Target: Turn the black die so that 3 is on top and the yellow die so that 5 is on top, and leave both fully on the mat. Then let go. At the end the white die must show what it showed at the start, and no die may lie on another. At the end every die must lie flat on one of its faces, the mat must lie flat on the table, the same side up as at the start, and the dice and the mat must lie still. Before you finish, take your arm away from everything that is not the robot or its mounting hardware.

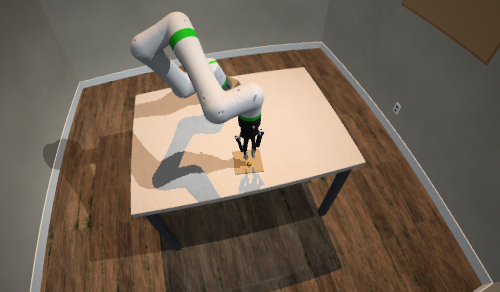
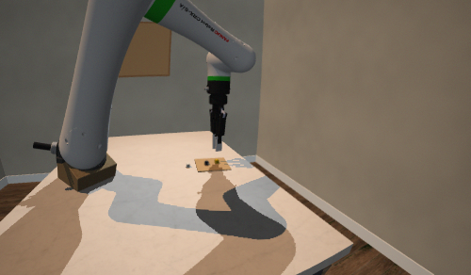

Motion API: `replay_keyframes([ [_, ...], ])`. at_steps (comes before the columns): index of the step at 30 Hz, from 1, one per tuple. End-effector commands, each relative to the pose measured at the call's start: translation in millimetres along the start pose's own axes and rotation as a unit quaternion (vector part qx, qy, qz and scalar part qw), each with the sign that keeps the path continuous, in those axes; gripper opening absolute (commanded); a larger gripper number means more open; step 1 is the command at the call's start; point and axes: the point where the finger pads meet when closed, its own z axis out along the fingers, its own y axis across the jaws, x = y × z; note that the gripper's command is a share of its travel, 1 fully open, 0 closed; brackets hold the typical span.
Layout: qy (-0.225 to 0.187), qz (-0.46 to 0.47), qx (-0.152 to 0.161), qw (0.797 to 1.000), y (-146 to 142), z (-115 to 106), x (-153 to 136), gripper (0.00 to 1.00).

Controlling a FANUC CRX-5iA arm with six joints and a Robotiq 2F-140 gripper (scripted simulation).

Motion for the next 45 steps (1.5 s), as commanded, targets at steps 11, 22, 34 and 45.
replay_keyframes([
  [11, 0.0, 0.0, 0.0, 1.0, 0.0, -30.4, 0.1, 0.19],
  [22, 0.0, 0.0, 0.0, 1.0, 0.0, -30.4, 0.1, 1.0],
  [34, 0.0, 0.0, 0.0, 1.0, 0.0, -30.6, 0.1, 1.0],
  [45, 0.0, 0.0, 0.0, 1.0, 0.0, -49.0, 0.1, 1.0],
])
